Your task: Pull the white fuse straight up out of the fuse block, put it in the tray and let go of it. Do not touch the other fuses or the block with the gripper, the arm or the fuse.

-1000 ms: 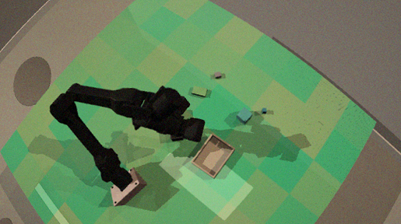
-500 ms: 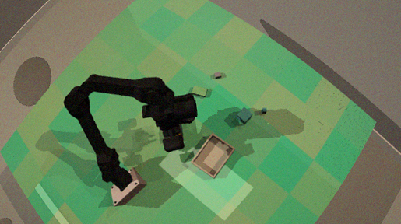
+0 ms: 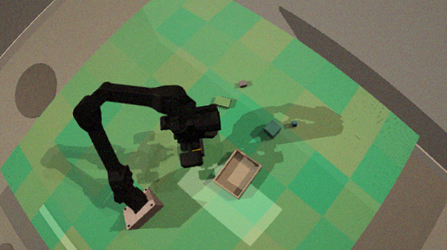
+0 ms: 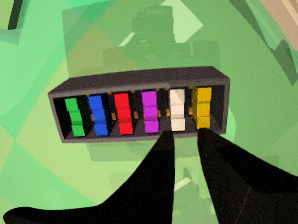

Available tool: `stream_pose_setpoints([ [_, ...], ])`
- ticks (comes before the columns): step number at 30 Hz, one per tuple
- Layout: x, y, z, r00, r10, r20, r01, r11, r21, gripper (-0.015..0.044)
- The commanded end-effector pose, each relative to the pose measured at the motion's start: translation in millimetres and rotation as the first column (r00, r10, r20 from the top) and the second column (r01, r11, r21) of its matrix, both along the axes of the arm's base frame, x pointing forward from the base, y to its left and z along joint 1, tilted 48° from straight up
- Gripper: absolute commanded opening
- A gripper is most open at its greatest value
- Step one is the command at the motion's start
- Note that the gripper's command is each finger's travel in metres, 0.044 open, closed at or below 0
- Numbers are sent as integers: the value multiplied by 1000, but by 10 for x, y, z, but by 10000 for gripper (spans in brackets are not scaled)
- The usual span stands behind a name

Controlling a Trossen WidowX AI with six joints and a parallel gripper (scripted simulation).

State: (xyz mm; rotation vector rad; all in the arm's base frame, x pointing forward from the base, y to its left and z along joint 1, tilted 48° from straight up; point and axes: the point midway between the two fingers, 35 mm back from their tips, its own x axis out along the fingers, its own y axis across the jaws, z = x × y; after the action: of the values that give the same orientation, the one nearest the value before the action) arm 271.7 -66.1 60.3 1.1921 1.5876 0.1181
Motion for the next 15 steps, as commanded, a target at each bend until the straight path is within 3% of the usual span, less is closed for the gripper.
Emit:
stream_pose_setpoints([
  [1, 3, 36, -28, 1000, -3, -4, 3, 1000, 5, 64],
  [15, 18, 135, -122, 1000, -3, -4, 3, 1000, 5, 64],
])
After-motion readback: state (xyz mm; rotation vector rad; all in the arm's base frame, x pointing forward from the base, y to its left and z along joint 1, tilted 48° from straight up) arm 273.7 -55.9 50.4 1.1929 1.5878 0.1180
